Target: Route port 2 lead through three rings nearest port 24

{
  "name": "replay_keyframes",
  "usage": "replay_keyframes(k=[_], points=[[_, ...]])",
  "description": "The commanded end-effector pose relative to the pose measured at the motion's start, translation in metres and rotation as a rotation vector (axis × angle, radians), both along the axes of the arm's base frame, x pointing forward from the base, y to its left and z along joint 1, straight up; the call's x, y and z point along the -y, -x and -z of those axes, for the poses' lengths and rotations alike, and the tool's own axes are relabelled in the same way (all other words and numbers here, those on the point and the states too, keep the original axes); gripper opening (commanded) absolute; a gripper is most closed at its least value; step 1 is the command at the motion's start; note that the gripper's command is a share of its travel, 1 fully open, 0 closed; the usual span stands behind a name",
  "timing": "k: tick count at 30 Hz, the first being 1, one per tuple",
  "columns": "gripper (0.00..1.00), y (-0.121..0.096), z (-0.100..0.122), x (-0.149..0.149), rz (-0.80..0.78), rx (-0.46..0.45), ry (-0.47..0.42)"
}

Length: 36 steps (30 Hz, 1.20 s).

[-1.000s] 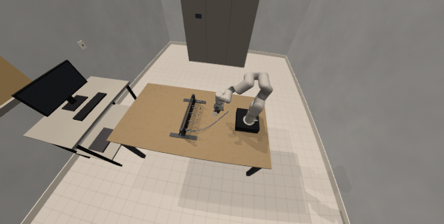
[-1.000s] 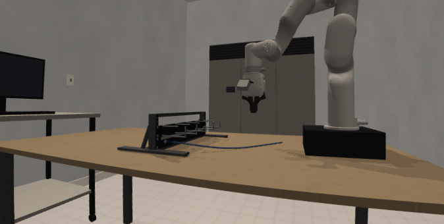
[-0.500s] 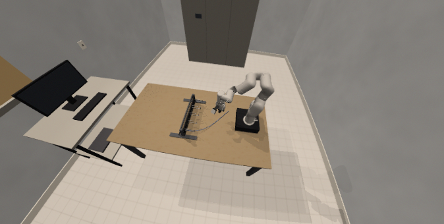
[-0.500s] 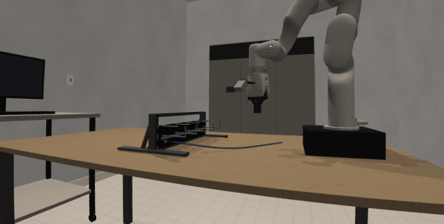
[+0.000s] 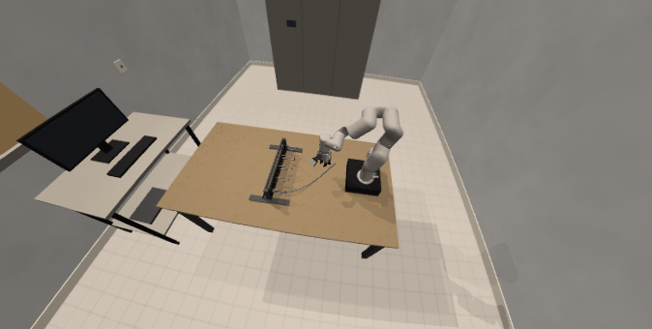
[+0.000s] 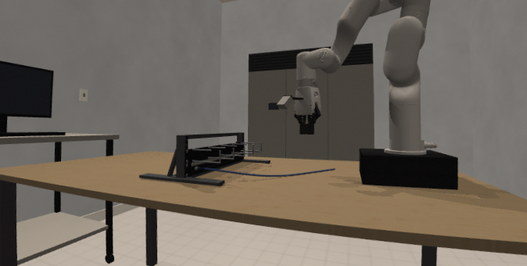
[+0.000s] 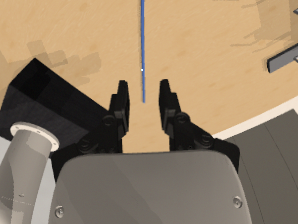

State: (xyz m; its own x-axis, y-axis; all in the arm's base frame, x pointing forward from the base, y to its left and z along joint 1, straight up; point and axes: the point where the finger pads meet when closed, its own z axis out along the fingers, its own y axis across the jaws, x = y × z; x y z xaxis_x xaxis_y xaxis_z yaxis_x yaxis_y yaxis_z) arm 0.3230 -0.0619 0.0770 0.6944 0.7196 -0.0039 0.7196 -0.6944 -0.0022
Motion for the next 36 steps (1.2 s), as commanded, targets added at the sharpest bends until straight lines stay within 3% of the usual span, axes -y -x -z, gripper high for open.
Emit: replay_keyframes(k=[1,27,36], points=[[0.33,-0.001,-0.001,0.0,0.001,0.003,0.001],[0.33,-0.001,0.0,0.0,0.001,0.003,0.001],[0.33,-0.001,0.011,0.0,0.001,0.003,0.001]])
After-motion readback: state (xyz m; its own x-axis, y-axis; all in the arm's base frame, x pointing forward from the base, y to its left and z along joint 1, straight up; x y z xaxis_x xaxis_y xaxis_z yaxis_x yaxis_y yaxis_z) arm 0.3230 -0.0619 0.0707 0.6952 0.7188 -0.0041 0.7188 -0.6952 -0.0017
